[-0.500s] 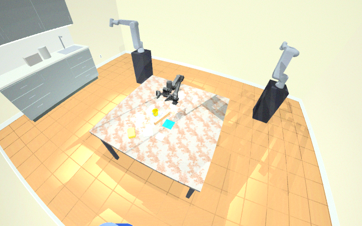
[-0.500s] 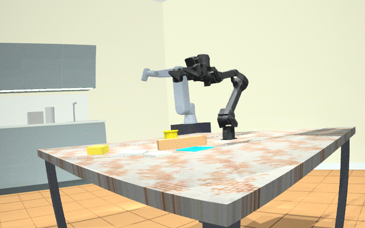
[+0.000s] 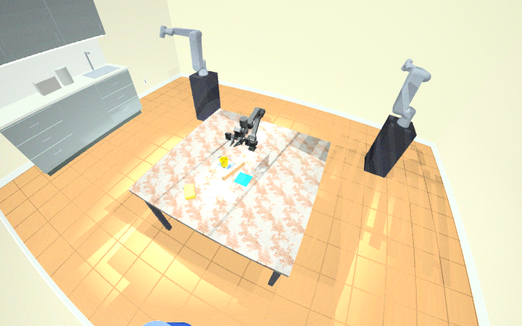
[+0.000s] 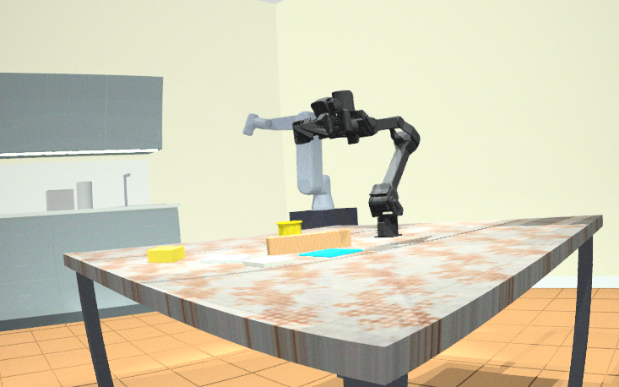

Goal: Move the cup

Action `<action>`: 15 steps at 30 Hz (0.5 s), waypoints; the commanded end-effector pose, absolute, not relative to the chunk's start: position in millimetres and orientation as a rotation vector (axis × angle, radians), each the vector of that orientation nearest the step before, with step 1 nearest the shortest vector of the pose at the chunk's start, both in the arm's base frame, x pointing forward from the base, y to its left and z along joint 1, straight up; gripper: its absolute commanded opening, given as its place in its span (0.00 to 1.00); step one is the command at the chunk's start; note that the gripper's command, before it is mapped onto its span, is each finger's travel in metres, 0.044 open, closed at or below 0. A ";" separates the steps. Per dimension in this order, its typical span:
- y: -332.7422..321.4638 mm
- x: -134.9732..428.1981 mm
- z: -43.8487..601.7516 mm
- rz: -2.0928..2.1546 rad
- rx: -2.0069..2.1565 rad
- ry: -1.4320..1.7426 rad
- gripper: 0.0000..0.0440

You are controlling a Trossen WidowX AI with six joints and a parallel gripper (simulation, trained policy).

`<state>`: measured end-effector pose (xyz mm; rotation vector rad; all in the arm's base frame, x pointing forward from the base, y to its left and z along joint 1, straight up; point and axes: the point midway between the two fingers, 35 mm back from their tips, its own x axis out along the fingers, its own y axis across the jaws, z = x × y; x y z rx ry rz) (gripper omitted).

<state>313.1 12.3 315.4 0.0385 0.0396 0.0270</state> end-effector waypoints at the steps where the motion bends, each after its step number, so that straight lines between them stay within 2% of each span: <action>1: 15.0 315.7 308.2 0.028 0.058 0.101 0.15; 9: 23.9 320.0 300.4 0.047 0.103 0.217 0.33; 15: 29.4 322.1 293.9 0.050 0.136 0.311 0.34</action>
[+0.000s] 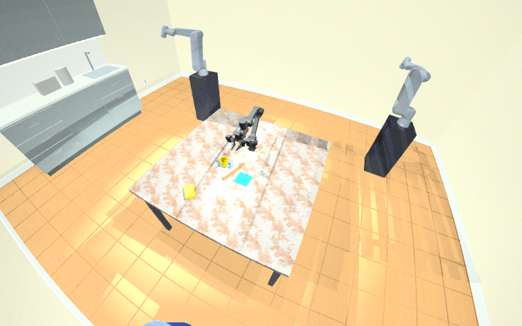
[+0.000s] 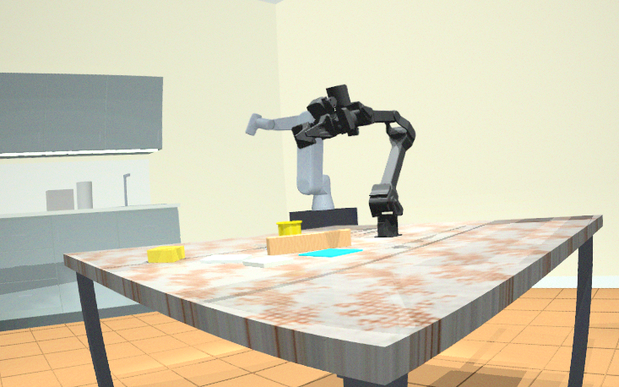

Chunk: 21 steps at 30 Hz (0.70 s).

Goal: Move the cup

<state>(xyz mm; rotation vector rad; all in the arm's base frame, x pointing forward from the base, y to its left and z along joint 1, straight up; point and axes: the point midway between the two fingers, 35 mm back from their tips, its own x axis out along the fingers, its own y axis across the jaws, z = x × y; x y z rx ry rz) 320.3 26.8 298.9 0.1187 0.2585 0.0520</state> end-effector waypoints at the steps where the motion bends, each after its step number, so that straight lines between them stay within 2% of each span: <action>1: 30.2 322.3 292.6 0.049 0.142 0.327 0.34; 21: 40.8 320.9 263.4 0.015 0.189 0.668 0.26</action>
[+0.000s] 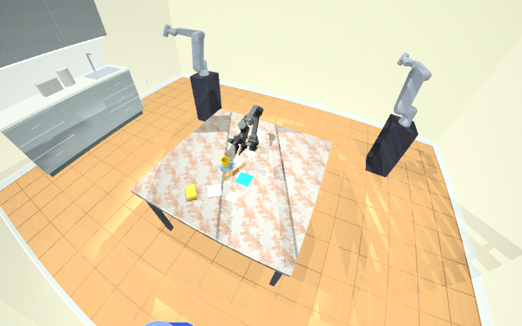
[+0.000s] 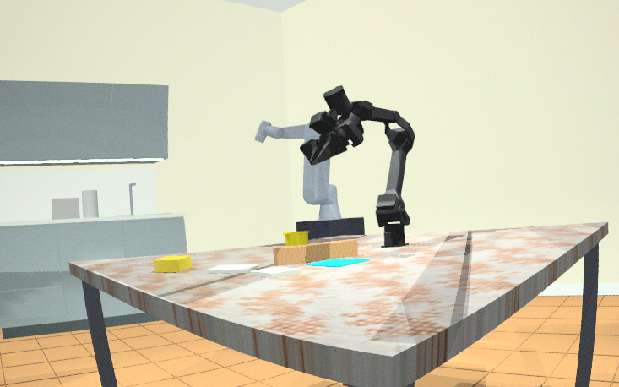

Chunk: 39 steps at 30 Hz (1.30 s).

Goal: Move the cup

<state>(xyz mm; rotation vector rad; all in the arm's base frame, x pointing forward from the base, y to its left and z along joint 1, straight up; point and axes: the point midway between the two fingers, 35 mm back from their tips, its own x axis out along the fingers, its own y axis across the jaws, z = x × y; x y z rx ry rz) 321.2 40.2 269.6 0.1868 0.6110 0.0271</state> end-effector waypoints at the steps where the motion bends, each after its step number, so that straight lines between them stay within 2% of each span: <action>1: 41.0 320.6 261.8 0.012 0.188 0.685 0.25; 17: 37.5 310.5 240.2 -0.037 0.155 0.954 0.33; 39: 15.5 298.7 216.2 -0.090 0.057 1.287 0.30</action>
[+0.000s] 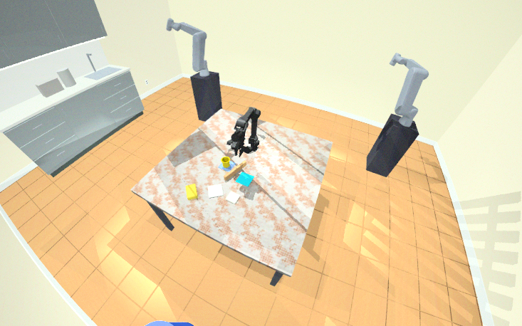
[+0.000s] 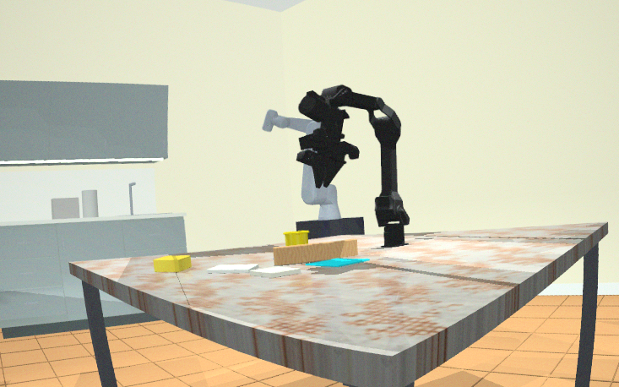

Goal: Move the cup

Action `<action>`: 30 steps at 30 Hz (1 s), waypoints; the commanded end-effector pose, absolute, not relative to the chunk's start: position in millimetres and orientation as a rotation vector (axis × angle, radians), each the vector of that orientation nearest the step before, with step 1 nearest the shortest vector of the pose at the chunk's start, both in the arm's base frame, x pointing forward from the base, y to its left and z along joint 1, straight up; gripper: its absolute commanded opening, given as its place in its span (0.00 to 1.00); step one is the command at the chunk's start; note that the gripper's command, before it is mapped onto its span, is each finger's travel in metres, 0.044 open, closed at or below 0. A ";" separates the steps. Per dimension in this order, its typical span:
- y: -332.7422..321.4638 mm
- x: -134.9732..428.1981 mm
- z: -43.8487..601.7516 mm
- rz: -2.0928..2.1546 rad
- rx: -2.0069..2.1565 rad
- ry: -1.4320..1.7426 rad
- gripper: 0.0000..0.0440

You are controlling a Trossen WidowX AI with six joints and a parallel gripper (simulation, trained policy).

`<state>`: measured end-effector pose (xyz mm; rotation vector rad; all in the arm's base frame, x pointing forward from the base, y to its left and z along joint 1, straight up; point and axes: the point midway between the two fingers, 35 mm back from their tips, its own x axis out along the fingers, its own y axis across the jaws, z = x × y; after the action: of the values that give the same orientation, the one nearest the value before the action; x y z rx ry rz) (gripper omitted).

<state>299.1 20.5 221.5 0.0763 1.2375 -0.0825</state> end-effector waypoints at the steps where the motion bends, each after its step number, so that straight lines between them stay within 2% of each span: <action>1: 13.9 298.4 214.7 -0.092 0.052 1.301 0.30; 30: -38.5 296.6 162.5 -0.132 -0.018 1.581 0.35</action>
<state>296.3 -32.1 172.0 -0.0104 1.5571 -0.1286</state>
